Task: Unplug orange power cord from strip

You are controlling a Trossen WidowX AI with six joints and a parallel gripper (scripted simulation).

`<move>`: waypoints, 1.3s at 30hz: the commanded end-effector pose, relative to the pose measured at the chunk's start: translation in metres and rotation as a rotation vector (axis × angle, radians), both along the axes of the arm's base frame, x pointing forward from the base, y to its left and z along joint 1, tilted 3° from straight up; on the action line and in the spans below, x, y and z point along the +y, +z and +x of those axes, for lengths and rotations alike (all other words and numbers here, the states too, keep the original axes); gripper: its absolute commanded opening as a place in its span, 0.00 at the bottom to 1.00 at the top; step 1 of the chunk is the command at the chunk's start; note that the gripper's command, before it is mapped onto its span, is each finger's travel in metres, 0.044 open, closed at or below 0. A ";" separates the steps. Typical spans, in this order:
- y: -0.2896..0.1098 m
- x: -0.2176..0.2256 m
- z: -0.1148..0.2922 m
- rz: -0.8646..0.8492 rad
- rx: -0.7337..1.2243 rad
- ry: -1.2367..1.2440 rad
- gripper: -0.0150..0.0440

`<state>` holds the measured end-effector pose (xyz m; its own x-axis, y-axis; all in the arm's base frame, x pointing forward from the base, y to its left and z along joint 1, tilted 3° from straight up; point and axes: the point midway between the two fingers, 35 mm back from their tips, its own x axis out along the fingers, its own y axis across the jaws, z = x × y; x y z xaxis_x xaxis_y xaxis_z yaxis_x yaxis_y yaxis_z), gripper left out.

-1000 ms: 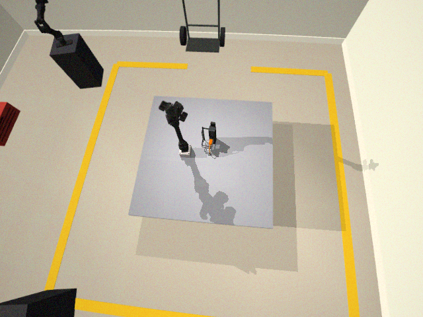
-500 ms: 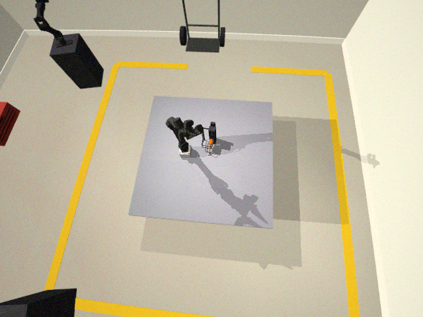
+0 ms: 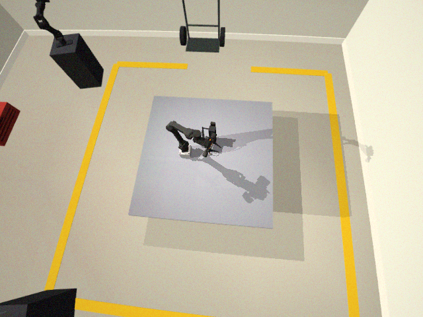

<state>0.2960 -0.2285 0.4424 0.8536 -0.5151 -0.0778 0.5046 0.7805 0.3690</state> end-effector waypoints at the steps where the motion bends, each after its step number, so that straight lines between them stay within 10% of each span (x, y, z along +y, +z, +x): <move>1: -0.072 0.019 0.025 0.340 0.093 0.021 0.53; 18: -0.289 0.157 -0.010 1.280 0.664 -0.453 0.53; 39: -0.321 0.192 -0.051 1.352 0.831 -0.744 0.53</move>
<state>0.2463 -0.0376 0.1226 0.0147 0.0485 -0.9987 0.9576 -0.2881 0.0001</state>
